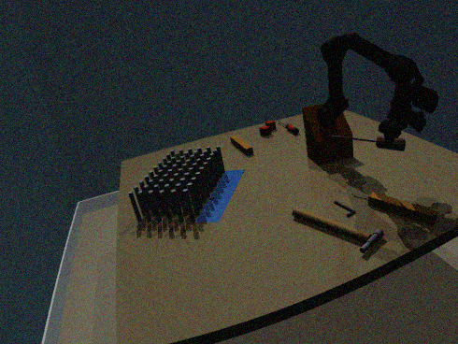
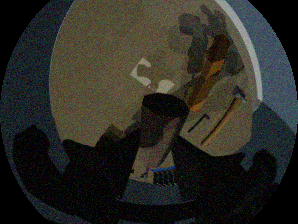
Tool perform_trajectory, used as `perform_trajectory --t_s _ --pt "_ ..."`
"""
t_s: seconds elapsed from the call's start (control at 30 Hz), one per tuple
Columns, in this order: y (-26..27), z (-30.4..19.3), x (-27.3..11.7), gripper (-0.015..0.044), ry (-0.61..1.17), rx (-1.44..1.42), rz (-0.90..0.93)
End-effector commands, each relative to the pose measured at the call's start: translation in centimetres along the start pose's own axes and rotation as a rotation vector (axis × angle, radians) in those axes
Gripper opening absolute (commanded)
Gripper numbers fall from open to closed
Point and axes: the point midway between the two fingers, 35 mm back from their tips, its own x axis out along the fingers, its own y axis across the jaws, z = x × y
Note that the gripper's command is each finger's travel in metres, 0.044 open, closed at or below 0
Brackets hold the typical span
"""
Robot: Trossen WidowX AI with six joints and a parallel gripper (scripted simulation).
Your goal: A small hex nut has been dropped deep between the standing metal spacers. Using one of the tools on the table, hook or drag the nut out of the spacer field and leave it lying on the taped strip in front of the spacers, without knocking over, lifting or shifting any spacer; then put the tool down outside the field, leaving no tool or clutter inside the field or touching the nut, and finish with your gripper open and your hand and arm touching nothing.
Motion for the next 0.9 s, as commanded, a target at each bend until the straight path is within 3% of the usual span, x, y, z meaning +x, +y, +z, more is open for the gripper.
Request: perform_trajectory --t_s 0.0,0.87 --pt "0.1 0.2 0.6 0.0000 0.001 -0.004 0.003" --pt "0.2 1.5 3.7 0.0000 0.001 -0.004 0.003"
